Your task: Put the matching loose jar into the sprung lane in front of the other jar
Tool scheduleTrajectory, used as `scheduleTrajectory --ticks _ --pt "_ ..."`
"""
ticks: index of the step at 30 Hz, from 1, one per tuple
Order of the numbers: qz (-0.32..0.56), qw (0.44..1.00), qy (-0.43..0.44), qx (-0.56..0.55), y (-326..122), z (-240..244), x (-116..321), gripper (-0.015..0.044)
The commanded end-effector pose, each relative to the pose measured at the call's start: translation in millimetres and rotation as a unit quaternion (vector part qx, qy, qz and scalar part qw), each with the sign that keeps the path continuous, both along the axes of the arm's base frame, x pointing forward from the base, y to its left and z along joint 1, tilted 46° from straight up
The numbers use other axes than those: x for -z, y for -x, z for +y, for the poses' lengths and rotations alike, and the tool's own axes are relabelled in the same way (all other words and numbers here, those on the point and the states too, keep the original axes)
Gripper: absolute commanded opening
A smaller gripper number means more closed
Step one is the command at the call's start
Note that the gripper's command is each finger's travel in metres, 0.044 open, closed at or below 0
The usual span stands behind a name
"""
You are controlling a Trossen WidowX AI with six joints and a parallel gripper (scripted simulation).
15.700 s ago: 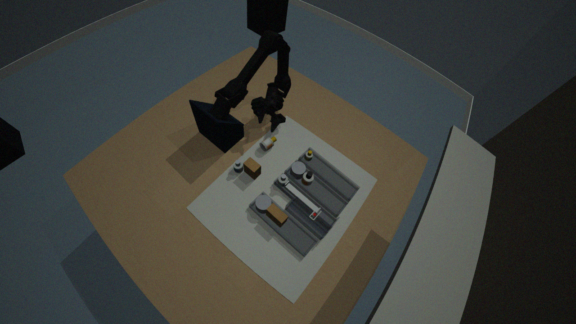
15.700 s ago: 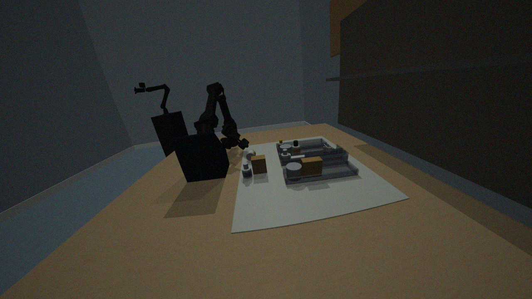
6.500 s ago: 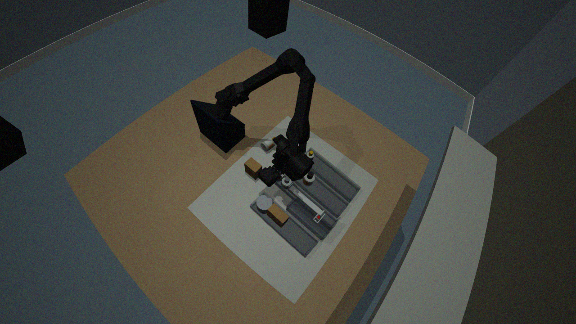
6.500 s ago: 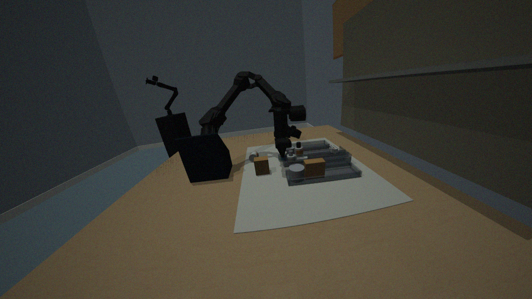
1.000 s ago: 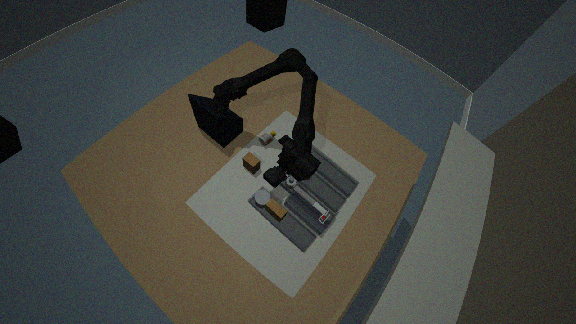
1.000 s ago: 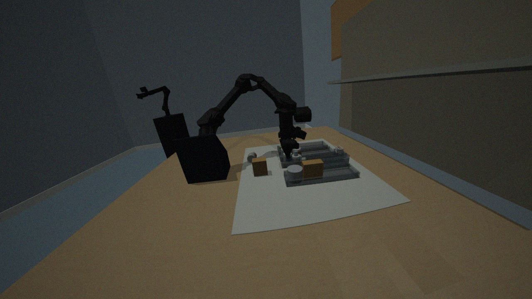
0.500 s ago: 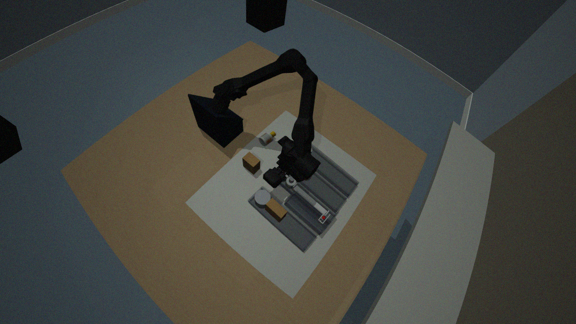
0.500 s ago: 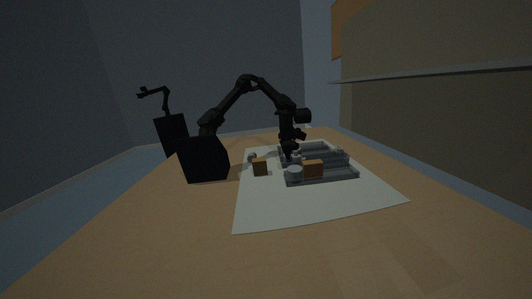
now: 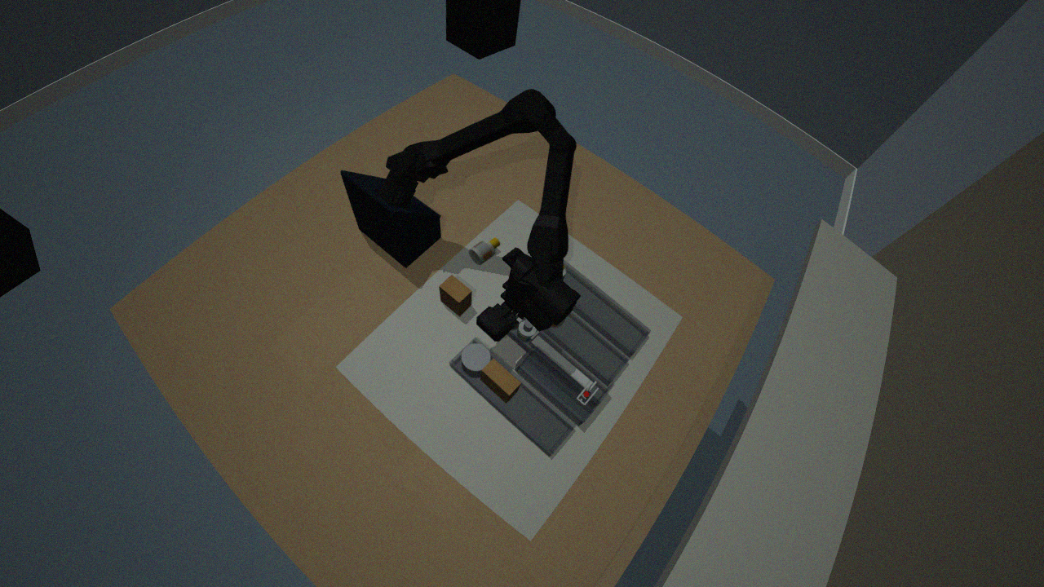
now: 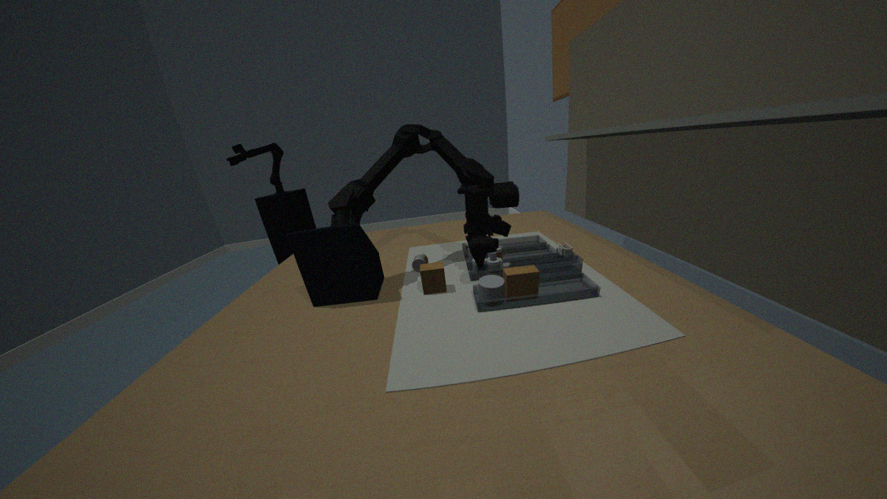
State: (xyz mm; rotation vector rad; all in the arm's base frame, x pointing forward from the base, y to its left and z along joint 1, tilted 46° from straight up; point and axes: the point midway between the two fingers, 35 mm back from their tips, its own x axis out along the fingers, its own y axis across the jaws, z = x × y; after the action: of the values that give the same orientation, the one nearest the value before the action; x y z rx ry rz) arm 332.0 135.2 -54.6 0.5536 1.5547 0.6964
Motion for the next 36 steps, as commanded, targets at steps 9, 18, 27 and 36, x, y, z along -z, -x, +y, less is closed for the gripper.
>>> scheduleTrajectory --ticks 9,18,27,36 --pt "-0.005 1.0 -0.004 0.002 -2.1 4.0 1.8 0.0" --pt "-0.005 1.0 -0.004 0.002 -0.8 5.2 3.1 0.0" --pt "-0.005 1.0 -0.004 0.002 0.7 5.0 3.1 0.0" --pt "-0.005 1.0 -0.004 0.002 2.2 4.8 3.1 0.0"
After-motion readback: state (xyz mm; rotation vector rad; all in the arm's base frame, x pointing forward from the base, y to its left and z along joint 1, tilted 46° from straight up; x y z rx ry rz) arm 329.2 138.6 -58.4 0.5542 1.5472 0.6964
